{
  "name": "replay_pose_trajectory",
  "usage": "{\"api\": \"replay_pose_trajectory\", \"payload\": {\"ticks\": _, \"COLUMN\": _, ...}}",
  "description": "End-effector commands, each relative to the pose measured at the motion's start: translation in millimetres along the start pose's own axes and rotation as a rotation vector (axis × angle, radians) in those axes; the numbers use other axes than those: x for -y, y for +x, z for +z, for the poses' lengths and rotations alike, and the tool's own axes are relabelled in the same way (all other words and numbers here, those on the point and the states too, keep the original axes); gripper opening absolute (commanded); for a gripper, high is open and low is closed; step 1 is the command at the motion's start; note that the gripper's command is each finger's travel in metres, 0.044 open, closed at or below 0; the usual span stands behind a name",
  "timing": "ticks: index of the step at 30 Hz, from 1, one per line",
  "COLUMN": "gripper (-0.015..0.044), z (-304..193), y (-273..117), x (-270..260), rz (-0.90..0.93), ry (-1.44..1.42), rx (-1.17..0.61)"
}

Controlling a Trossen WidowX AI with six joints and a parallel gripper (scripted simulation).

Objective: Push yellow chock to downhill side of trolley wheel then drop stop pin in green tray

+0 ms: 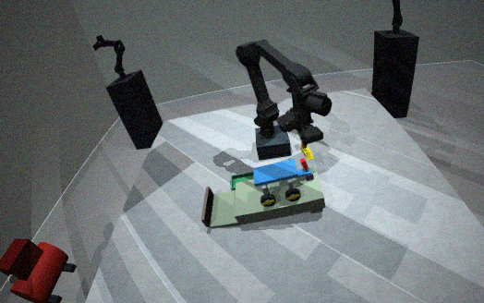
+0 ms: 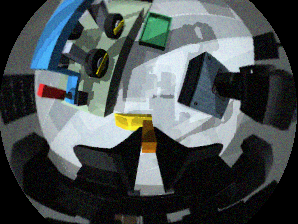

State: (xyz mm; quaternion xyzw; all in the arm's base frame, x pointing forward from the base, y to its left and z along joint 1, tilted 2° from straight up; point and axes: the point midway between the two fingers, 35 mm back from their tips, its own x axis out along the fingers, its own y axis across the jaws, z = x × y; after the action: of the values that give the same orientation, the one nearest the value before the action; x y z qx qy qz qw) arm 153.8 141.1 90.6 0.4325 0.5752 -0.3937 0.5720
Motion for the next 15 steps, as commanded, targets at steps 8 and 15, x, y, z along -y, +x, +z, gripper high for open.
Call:
{"api": "replay_pose_trajectory", "payload": {"ticks": 8, "gripper": 0.0000, "z": 0, "y": -37, "x": -1, "rz": 0.005, "ry": 0.005, "rx": 0.002}}
{"api": "replay_pose_trajectory", "payload": {"ticks": 15, "gripper": 0.0000, "z": 1, "y": -57, "x": -3, "rz": 0.005, "ry": 0.005, "rx": 0.002}}
